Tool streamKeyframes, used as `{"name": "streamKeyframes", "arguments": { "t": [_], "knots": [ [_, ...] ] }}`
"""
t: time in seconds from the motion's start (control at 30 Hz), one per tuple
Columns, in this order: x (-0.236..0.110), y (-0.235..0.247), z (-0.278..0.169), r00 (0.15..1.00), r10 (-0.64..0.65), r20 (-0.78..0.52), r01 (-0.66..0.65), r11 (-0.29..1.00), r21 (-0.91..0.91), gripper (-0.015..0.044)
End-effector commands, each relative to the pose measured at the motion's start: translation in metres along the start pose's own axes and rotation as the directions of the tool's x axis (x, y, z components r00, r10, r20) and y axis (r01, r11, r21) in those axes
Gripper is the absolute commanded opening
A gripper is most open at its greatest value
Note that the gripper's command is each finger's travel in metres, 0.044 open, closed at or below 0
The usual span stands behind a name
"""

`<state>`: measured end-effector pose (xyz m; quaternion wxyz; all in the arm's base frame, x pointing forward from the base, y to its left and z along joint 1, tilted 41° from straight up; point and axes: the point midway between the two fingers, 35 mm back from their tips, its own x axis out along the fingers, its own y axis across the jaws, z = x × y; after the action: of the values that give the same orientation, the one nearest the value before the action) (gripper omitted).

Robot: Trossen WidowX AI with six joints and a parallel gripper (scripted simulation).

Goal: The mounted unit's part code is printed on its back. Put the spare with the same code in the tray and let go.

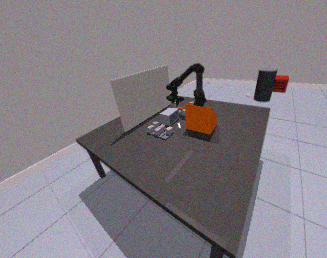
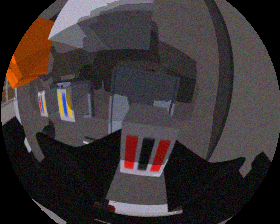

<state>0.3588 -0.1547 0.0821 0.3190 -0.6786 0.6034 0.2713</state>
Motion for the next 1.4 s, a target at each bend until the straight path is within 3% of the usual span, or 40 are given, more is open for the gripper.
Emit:
{"name": "streamKeyframes", "arguments": {
  "t": [0.0, 1.27, 1.37],
  "knots": [
    [0.005, 0.001, 0.001, 1.0, 0.0, 0.003, 0.0, 1.0, -0.006, 0.0],
    [0.046, 0.008, -0.002, 1.0, -0.001, -0.005, 0.001, 1.0, -0.008, 0.0],
    [0.043, 0.007, -0.002, 1.0, 0.0, -0.009, 0.0, 1.0, -0.002, 0.0079]
  ]
}}
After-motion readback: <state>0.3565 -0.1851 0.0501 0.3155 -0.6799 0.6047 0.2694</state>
